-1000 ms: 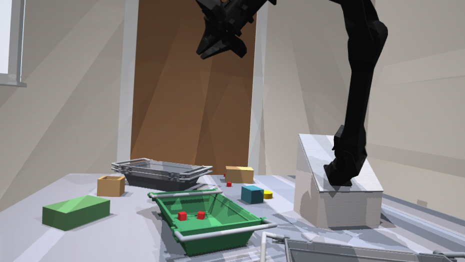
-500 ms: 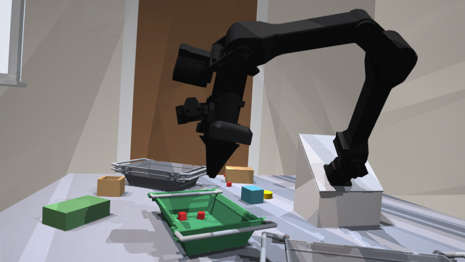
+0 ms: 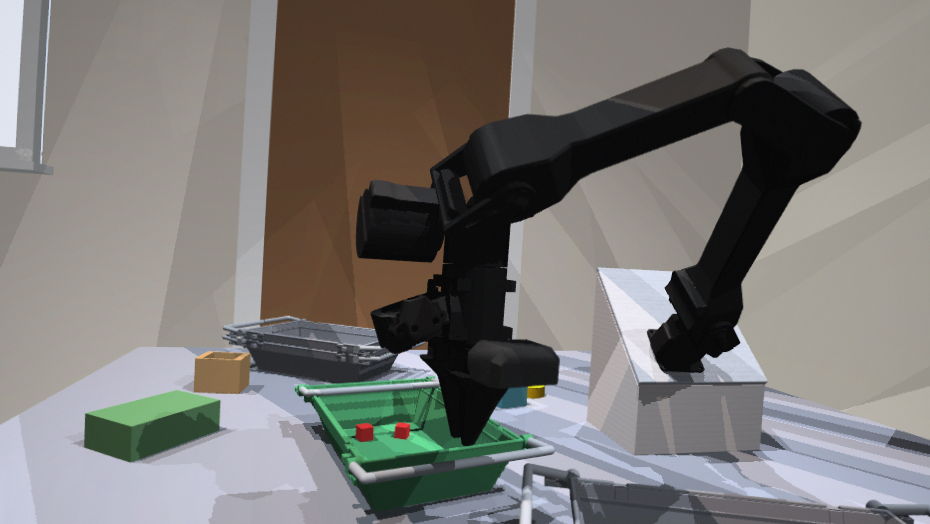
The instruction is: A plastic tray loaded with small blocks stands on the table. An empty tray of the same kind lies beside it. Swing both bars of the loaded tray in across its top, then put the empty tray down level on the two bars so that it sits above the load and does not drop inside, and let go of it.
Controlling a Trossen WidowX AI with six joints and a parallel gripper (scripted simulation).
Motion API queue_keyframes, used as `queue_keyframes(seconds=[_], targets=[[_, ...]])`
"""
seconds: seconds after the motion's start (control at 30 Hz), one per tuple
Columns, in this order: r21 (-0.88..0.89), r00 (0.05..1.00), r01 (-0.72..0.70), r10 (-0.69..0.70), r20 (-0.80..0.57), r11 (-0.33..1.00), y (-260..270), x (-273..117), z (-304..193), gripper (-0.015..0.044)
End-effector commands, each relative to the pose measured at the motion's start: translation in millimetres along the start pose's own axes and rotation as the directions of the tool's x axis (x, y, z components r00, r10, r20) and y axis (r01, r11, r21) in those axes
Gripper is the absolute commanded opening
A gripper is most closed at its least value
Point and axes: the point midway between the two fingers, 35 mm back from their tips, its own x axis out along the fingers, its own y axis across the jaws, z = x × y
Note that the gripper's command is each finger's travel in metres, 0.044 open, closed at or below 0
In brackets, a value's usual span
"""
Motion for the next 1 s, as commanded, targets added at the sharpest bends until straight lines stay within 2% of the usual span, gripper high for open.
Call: queue_keyframes(seconds=[0.0,0.17,0.33,0.67,0.97], targets=[[0.007,1.0,0.001,-0.001,-0.014,1.0,-0.8,19.4,-3.9,0.0083],[0.007,1.0,-0.002,0.002,-0.013,1.0,0.2,42.0,-5.3,0.0083],[0.007,1.0,-0.002,0.002,-0.013,1.0,0.4,45.0,-5.6,0.0083],[0.007,1.0,-0.001,0.001,-0.013,1.0,-17.0,17.5,-5.3,0.0083],[0.007,1.0,0.0,0.0,-0.014,1.0,-37.9,10.0,-5.4,0.0083]])
